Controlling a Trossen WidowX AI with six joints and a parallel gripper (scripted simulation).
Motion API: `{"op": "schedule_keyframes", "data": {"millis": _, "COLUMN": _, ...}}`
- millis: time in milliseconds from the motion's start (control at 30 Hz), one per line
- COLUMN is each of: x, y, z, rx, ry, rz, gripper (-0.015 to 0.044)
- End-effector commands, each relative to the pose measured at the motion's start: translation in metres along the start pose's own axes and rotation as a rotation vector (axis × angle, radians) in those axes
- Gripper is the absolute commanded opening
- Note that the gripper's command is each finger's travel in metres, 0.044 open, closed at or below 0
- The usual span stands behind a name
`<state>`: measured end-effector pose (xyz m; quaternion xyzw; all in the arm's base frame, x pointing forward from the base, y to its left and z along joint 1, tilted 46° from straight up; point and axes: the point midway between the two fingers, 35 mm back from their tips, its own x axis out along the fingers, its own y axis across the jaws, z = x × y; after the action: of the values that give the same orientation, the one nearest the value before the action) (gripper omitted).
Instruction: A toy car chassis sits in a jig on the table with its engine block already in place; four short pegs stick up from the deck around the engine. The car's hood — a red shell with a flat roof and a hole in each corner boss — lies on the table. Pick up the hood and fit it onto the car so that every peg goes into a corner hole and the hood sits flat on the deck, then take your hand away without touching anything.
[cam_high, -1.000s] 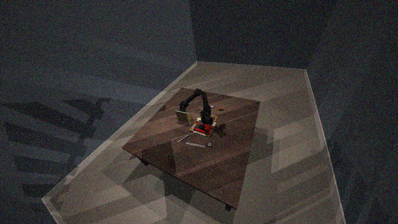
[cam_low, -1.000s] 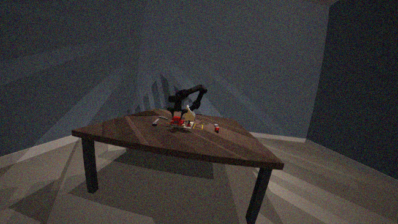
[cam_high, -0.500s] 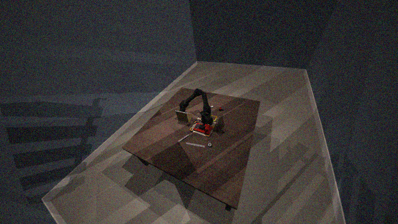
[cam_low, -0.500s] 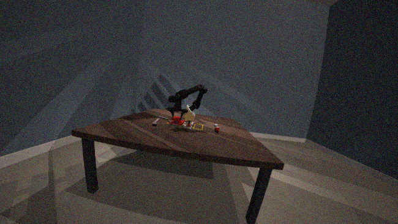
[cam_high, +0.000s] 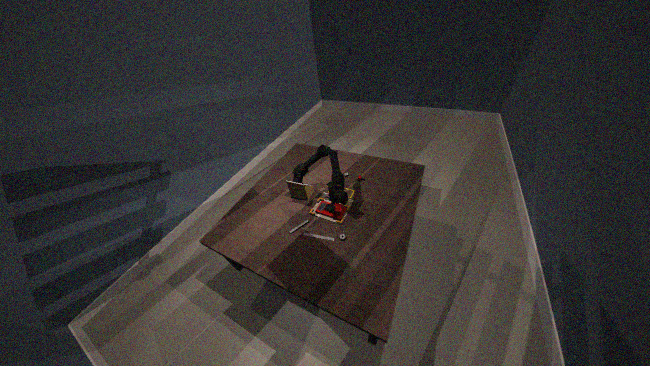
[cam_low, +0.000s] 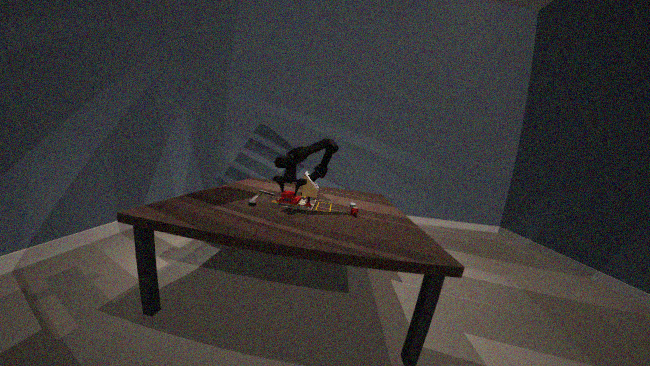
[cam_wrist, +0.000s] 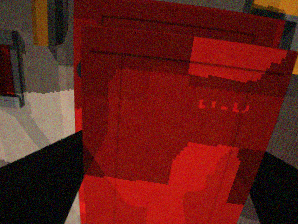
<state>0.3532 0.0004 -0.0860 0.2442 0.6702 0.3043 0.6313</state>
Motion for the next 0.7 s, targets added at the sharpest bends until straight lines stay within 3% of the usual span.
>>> {"op": "schedule_keyframes", "data": {"millis": 0, "x": 0.0022, "y": 0.0, "z": 0.0001, "rx": 0.005, "ry": -0.002, "rz": 0.005, "gripper": 0.0}}
{"op": "schedule_keyframes", "data": {"millis": 667, "x": 0.0118, "y": 0.0, "z": 0.0002, "rx": 0.005, "ry": -0.003, "rz": 0.005, "gripper": 0.0}}
